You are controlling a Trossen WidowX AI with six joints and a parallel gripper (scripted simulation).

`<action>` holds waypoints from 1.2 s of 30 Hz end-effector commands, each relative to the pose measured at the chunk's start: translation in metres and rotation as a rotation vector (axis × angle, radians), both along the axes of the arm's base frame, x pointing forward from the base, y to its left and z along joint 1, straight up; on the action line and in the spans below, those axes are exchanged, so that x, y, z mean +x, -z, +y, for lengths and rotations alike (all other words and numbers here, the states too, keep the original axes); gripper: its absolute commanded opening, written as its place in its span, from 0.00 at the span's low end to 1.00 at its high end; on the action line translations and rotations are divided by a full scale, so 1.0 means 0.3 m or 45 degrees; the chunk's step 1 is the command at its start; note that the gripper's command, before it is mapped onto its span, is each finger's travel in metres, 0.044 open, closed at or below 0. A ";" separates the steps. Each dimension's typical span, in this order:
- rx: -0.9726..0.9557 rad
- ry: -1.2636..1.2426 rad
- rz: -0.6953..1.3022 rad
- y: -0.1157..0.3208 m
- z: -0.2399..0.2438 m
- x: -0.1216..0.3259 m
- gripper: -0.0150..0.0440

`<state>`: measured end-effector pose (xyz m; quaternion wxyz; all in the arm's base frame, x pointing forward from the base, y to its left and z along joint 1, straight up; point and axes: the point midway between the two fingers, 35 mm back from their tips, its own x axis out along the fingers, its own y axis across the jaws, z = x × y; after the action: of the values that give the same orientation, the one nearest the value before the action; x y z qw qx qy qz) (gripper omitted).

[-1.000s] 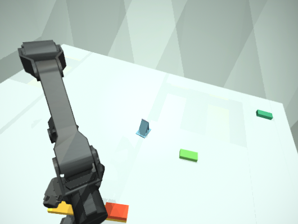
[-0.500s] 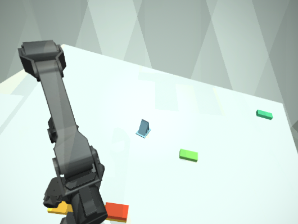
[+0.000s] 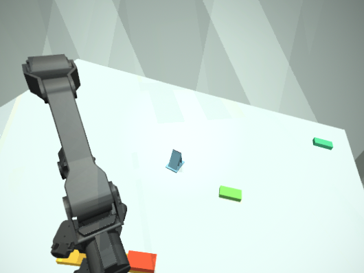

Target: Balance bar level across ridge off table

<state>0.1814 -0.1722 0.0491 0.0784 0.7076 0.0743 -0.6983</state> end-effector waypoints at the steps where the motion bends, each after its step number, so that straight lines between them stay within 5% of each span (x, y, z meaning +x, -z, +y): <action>1: -0.008 0.000 -0.007 -0.034 -0.009 0.009 0.25; 36: -0.012 0.004 -0.002 -0.332 -0.008 0.004 0.25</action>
<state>0.1838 -0.1745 0.1379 0.0789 0.7080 0.0738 -0.6979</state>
